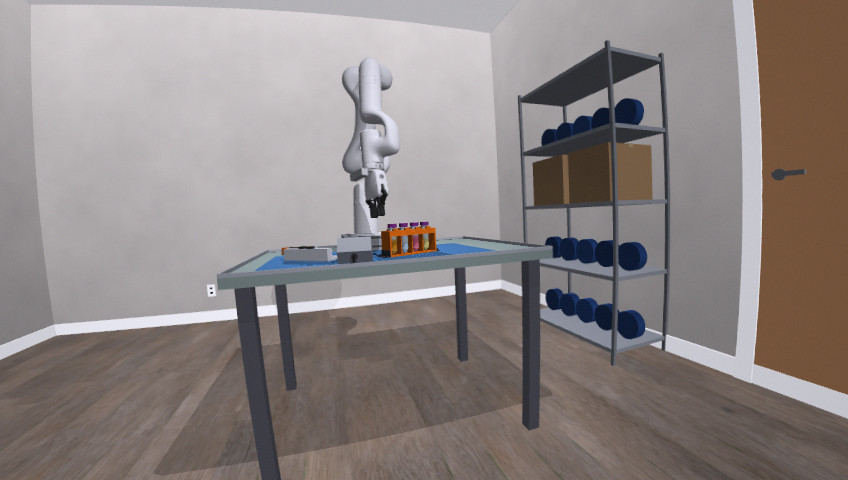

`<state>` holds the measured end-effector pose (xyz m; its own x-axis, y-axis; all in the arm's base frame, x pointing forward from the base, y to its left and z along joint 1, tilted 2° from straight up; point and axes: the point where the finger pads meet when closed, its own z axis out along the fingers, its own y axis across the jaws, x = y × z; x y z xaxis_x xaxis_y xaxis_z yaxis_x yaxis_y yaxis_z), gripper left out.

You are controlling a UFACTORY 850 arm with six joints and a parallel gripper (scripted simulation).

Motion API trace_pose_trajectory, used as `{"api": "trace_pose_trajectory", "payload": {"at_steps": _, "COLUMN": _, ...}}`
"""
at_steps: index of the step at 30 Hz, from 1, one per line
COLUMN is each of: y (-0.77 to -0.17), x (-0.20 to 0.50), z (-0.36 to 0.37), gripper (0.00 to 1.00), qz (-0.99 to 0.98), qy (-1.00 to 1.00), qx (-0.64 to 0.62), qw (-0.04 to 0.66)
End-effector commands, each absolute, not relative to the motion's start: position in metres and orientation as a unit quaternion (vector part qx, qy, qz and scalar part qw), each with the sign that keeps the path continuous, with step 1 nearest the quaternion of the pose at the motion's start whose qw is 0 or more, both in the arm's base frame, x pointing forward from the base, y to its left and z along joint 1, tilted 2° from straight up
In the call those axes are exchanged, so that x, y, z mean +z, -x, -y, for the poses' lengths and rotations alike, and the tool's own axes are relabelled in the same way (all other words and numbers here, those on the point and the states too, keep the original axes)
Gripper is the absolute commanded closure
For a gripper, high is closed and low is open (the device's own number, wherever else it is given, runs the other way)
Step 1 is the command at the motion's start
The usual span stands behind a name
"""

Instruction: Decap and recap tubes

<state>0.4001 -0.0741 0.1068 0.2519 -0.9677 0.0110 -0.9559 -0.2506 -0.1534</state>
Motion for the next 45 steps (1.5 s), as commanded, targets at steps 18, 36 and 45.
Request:
{"api": "trace_pose_trajectory", "payload": {"at_steps": 18, "y": -0.352, "x": 0.109, "z": 0.129, "gripper": 0.54, "qz": -0.628, "qy": 0.778, "qx": 0.006, "qw": 0.018}}
{"api": "trace_pose_trajectory", "payload": {"at_steps": 36, "y": -0.37, "x": 0.111, "z": 0.074, "gripper": 0.54, "qz": -0.826, "qy": 0.564, "qx": 0.011, "qw": 0.016}}
{"api": "trace_pose_trajectory", "payload": {"at_steps": 45, "y": -0.391, "x": 0.114, "z": 0.01, "gripper": 0.54, "qz": -0.878, "qy": 0.478, "qx": 0.013, "qw": 0.015}}
